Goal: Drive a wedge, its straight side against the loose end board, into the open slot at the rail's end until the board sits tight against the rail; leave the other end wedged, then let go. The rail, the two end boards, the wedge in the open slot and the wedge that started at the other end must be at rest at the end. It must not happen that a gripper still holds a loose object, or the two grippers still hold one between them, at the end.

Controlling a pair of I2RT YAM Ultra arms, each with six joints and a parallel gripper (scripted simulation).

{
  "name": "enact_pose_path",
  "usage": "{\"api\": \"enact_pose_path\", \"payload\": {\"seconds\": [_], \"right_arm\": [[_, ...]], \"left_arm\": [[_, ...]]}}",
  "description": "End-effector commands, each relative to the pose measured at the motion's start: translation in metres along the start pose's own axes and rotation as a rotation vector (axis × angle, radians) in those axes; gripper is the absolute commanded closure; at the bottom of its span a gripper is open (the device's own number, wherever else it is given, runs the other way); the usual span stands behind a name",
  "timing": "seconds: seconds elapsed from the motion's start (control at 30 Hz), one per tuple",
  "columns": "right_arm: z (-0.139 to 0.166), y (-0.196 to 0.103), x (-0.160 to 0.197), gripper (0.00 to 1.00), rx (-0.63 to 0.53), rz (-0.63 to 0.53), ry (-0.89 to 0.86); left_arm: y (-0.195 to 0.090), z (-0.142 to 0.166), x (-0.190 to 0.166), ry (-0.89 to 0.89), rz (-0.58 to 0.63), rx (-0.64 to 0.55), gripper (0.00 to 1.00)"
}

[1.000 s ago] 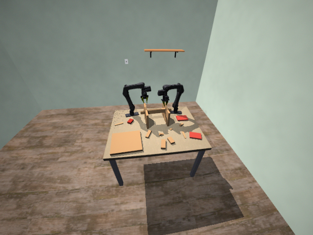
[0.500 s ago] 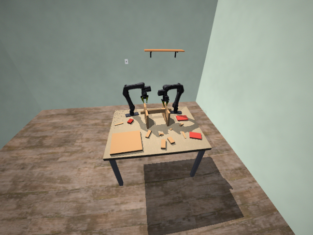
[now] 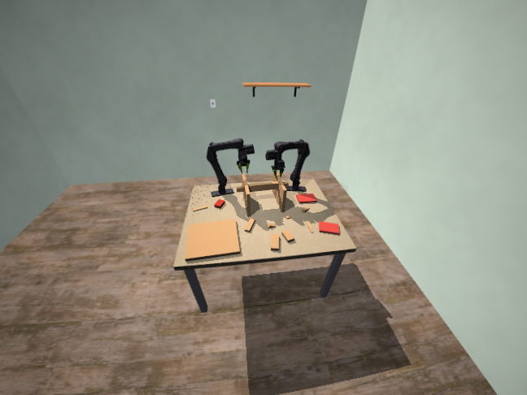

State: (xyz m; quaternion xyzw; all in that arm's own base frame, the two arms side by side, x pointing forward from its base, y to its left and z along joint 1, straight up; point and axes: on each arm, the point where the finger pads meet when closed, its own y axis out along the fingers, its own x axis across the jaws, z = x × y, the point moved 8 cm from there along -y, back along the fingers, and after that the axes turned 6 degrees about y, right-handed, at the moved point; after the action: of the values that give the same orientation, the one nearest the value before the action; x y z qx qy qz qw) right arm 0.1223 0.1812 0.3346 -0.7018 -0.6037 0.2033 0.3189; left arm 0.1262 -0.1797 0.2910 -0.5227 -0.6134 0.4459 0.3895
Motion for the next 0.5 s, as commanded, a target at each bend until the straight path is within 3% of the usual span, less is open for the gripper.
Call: {"api": "enact_pose_path", "payload": {"seconds": [0.0, 0.07, 0.1, 0.17, 0.2, 0.23, 0.3, 0.47], "right_arm": [[-0.011, -0.008, -0.003, 0.61, -0.021, -0.013, 0.028], [-0.011, -0.008, -0.003, 0.61, -0.021, -0.013, 0.028], [-0.011, -0.008, -0.003, 0.61, -0.021, -0.013, 0.028], [-0.011, -0.008, -0.003, 0.61, -0.021, -0.013, 0.028], [-0.011, -0.008, -0.003, 0.61, -0.021, -0.013, 0.028], [-0.011, -0.008, -0.003, 0.61, -0.021, -0.013, 0.028], [-0.011, -0.008, -0.003, 0.61, -0.021, -0.013, 0.028], [-0.006, 0.000, -0.010, 0.61, -0.012, 0.019, -0.007]], "left_arm": [[-0.016, -0.007, 0.005, -0.021, 0.048, -0.031, 0.61], [-0.017, -0.012, -0.007, -0.024, 0.045, -0.030, 0.61], [-0.025, -0.008, 0.014, 0.006, 0.087, -0.040, 0.61], [-0.037, -0.012, 0.014, -0.013, 0.132, -0.059, 0.61], [-0.032, -0.015, -0.019, -0.062, 0.097, -0.051, 0.61], [-0.035, -0.006, 0.026, 0.047, 0.141, -0.050, 0.61], [-0.047, -0.014, 0.018, -0.029, 0.174, -0.073, 0.61], [-0.029, -0.014, 0.007, -0.006, 0.125, -0.058, 0.61]]}}
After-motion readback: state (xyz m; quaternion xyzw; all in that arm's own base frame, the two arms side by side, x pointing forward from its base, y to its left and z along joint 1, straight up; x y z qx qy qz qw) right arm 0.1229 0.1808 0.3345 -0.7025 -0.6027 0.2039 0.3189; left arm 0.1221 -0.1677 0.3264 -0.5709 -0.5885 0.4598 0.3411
